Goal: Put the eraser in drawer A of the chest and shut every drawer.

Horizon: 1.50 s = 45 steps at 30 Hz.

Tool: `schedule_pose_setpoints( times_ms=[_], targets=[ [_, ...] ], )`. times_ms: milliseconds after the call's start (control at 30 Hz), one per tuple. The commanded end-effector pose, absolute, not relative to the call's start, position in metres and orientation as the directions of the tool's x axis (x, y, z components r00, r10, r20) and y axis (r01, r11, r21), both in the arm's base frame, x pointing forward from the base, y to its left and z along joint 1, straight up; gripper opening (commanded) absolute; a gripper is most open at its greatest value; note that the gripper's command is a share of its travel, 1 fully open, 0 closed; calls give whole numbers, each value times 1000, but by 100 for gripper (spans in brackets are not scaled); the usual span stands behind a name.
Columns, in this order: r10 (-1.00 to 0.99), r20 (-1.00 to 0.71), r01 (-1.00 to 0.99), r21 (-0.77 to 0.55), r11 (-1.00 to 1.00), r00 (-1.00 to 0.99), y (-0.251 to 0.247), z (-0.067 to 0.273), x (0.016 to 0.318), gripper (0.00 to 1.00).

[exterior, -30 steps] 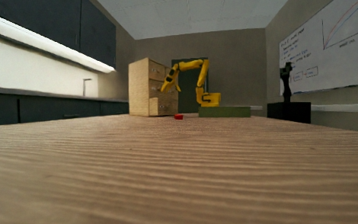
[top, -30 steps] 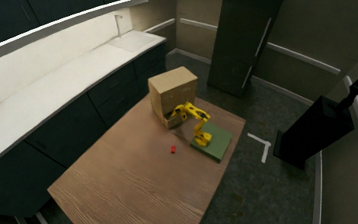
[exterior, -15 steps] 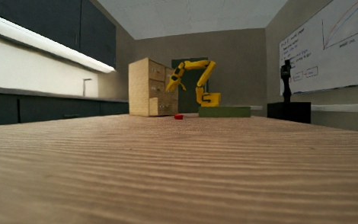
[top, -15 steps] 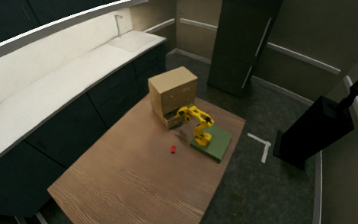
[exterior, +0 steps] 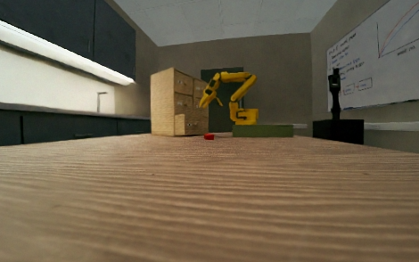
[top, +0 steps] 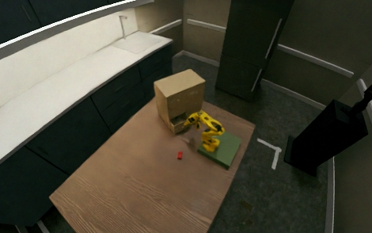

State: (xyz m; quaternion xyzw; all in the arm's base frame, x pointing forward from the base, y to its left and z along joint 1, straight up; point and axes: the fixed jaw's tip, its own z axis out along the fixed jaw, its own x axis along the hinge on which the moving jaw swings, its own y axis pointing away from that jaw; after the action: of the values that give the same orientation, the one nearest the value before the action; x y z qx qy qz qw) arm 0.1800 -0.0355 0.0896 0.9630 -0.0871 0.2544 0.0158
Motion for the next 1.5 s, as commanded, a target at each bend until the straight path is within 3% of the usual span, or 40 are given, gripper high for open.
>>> schedule_pose_setpoints(
  times_ms=[0,167,833,1333,1467],
  targets=[
    [-164,496,-176,-21,-984,853,-31,86,163,31],
    [-164,496,-175,-23,-984,853,-28,79,148,31],
    [-164,496,-175,-23,-984,853,-28,79,148,31],
    [78,699,73,37,-997,711,-3,72,151,26],
    [81,683,76,37,-996,726,-3,66,150,26]
  ],
)
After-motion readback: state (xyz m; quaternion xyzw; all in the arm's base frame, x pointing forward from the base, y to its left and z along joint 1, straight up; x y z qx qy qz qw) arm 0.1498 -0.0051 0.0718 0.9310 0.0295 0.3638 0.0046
